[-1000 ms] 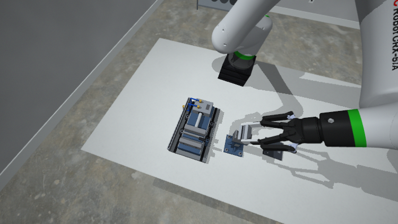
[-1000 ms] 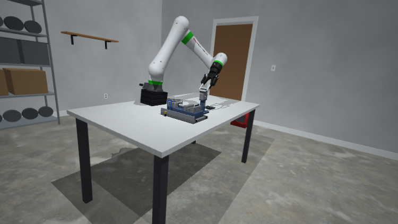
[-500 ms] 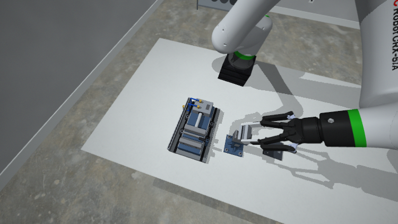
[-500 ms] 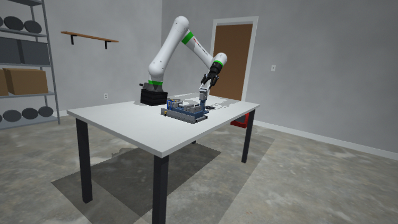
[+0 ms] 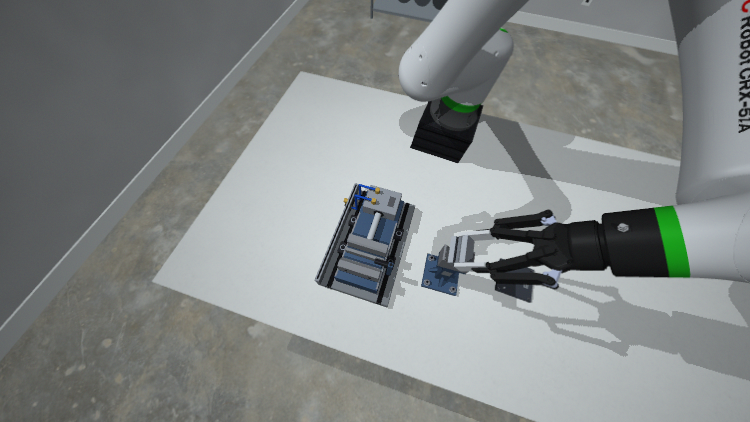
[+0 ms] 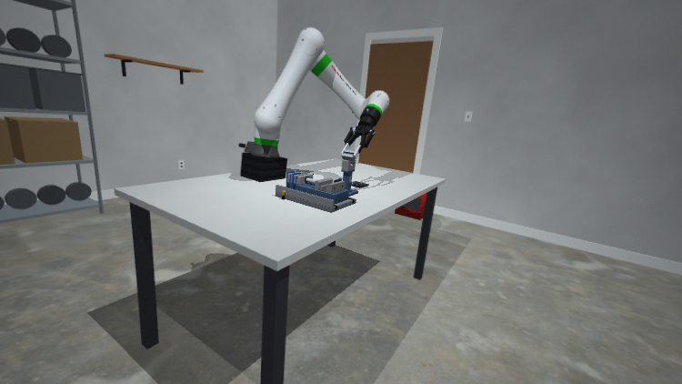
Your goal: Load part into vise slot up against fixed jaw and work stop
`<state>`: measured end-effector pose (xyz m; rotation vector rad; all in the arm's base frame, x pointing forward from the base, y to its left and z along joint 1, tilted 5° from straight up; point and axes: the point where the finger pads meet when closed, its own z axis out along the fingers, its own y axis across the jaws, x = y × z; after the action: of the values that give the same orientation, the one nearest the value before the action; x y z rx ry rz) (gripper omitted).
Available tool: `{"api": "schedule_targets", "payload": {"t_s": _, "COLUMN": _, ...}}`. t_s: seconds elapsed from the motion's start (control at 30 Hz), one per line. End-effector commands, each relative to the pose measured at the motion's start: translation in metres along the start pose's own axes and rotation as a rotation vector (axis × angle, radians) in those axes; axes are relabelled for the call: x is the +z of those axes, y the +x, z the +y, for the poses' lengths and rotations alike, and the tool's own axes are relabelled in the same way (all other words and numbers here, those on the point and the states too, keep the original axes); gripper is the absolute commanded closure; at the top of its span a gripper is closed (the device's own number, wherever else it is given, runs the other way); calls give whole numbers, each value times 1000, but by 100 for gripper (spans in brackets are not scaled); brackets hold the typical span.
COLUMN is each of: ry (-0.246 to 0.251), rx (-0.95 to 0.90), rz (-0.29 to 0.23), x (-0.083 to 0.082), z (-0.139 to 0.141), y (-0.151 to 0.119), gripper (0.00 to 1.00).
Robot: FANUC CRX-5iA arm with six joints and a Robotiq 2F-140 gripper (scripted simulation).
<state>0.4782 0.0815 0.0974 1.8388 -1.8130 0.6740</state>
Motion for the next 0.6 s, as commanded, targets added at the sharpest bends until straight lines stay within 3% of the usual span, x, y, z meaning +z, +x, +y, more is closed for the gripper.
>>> {"api": "schedule_targets", "payload": {"t_s": 0.0, "ry": 0, "rx": 0, "rz": 0, "x": 0, "z": 0, "y": 0, "gripper": 100}}
{"api": "schedule_targets", "payload": {"t_s": 0.57, "ry": 0, "rx": 0, "rz": 0, "x": 2, "z": 0, "y": -3, "gripper": 100}}
